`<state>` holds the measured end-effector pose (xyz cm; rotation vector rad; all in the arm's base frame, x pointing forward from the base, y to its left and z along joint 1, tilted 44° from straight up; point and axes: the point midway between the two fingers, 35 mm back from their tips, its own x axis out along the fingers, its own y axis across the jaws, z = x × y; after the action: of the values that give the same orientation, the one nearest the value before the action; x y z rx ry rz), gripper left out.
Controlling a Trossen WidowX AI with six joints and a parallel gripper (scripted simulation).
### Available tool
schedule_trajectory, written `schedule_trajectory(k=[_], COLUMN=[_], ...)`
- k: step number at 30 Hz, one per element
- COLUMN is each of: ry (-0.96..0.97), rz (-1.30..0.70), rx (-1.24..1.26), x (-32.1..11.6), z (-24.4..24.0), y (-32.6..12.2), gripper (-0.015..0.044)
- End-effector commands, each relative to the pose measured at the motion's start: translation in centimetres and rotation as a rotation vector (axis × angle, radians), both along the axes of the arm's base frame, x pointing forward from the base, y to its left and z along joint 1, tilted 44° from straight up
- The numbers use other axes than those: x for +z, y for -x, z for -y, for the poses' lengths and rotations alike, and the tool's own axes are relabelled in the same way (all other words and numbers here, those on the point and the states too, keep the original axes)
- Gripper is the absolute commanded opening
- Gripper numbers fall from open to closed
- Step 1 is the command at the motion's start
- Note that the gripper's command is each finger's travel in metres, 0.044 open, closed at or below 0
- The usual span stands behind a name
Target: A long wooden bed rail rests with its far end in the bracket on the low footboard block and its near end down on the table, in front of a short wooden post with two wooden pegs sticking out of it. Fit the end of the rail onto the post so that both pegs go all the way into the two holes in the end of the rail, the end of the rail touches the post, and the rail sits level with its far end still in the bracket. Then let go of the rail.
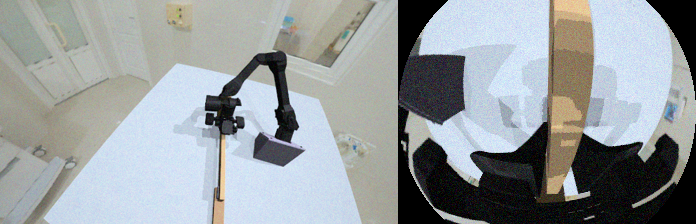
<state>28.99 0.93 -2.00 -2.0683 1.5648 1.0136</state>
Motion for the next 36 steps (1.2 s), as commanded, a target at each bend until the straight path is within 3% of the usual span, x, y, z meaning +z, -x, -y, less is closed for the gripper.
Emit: schedule_trajectory(k=[1,36], ry=[0.0,0.001], rz=[0.008,0.008], rx=[0.003,0.003], x=[-0.05,0.46], z=[-0.12,0.33], y=[-0.06,-0.07], gripper=[0.0,0.0])
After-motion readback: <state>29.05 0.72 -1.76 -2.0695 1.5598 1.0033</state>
